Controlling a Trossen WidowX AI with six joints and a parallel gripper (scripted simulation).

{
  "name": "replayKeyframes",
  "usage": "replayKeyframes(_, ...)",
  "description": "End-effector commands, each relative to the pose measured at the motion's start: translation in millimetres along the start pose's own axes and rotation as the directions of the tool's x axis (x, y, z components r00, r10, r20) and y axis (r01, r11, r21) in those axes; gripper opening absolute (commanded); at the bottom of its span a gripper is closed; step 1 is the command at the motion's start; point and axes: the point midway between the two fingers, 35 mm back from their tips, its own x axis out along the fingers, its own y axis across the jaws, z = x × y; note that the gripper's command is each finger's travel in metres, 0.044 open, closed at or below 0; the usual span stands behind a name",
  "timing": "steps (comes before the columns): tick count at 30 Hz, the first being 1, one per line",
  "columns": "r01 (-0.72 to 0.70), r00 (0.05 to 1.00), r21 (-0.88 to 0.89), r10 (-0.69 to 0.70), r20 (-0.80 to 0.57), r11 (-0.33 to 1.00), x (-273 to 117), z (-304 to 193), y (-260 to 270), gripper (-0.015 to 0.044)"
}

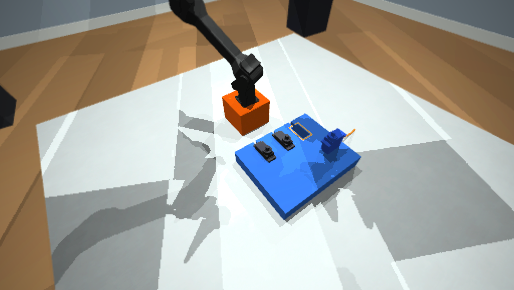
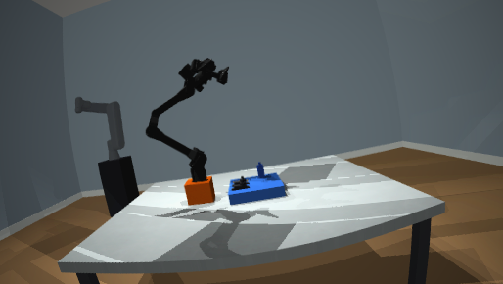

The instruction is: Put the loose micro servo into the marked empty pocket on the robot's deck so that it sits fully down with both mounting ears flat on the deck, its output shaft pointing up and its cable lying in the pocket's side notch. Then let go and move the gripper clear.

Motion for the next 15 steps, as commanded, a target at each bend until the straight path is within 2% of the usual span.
replayKeyframes(1, -0.06, 0.998, 0.039, 0.06, 0.018, 0.997, 5, 6, 26, 0.044)
replayKeyframes(15, -0.28, 0.96, 0.146, 0.276, 0.048, 0.949, 13, 12, 105, 0.044)
